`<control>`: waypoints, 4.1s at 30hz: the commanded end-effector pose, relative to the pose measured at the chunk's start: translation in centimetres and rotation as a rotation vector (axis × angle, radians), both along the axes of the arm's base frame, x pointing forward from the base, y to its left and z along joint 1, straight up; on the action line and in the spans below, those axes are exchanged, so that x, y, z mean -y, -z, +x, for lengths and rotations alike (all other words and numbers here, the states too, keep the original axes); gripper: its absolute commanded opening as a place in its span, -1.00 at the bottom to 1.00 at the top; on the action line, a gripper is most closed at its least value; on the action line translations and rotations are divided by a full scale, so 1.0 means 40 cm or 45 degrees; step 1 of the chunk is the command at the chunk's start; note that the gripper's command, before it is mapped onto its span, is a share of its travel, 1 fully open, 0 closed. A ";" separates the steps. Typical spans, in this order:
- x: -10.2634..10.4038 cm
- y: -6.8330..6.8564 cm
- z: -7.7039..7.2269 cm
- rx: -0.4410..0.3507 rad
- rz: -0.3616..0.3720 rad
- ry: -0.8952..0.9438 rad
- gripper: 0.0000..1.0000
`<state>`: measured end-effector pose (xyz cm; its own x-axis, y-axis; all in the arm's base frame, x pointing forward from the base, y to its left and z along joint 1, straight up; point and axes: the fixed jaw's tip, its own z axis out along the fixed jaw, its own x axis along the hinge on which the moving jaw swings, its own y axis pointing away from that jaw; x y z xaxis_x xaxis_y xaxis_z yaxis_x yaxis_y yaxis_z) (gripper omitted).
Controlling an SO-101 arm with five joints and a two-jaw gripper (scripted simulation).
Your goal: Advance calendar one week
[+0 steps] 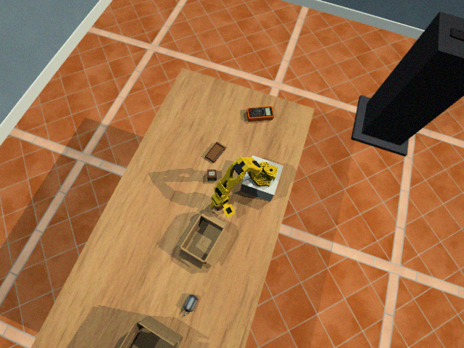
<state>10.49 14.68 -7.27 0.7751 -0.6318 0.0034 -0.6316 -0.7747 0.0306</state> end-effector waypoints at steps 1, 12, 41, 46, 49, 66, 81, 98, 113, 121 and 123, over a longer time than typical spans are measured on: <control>-0.009 -0.010 0.001 0.006 0.012 -0.002 -0.29; -0.015 -0.081 0.005 0.006 0.012 -0.002 -0.29; -0.011 -0.146 0.002 0.006 0.012 -0.002 -0.29; -0.011 -0.146 0.002 0.006 0.012 -0.002 -0.29; -0.013 -0.150 0.004 0.013 0.022 -0.002 -0.29; -0.088 -0.308 0.056 0.276 0.396 -0.002 -0.30; -0.103 -0.372 0.067 0.372 0.533 -0.002 -0.30; -0.090 -0.370 0.088 0.404 0.509 -0.068 -0.30; -0.043 -0.363 0.154 0.494 0.420 -0.281 -0.30; 0.007 -0.358 0.208 0.559 0.322 -0.475 -0.30; 0.022 -0.357 0.223 0.574 0.294 -0.528 -0.30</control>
<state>18.26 14.40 6.91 0.9026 -0.3598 0.2365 -0.2546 -0.8889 -0.3808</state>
